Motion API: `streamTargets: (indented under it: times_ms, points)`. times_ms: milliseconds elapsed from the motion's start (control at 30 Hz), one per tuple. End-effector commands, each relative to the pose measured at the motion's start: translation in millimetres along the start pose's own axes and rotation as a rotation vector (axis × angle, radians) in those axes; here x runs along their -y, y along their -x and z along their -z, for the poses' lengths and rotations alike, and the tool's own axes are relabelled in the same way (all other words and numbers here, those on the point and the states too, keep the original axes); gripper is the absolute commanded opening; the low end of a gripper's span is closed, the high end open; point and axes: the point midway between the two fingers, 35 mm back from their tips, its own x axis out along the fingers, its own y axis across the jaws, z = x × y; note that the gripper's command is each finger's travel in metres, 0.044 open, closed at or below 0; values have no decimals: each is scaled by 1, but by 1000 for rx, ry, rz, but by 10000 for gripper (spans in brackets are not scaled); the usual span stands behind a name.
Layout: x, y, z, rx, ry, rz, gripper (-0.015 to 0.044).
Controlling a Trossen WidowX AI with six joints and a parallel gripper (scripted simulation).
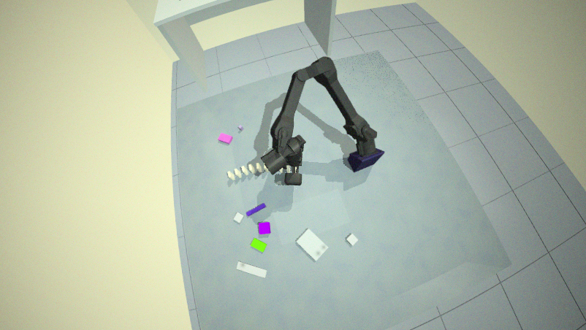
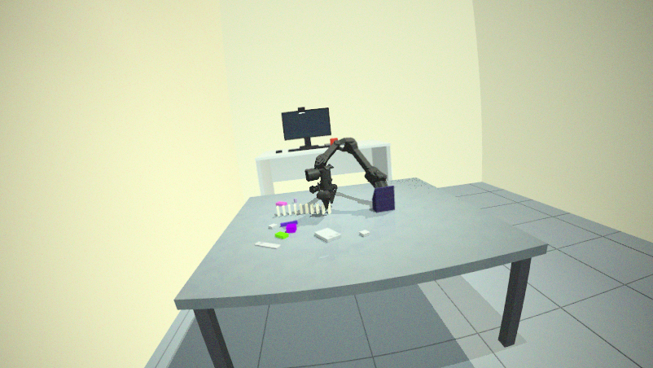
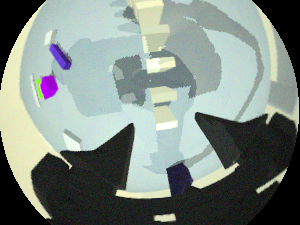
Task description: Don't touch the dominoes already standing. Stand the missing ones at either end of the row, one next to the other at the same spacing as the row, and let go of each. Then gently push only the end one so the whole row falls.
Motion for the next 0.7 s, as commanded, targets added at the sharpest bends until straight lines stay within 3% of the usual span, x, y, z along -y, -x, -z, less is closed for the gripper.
streamTargets:
  times_ms: [0, 167, 433, 667]
  points:
    - [-8, 46, -5, 9, -4, -22, 440]
    - [-2, 116, 1, 8, -7, -13, 440]
    - [-1, 121, 1, 8, -7, -11, 440]
    - [-3, 100, 12, 12, 501, -8, 256]
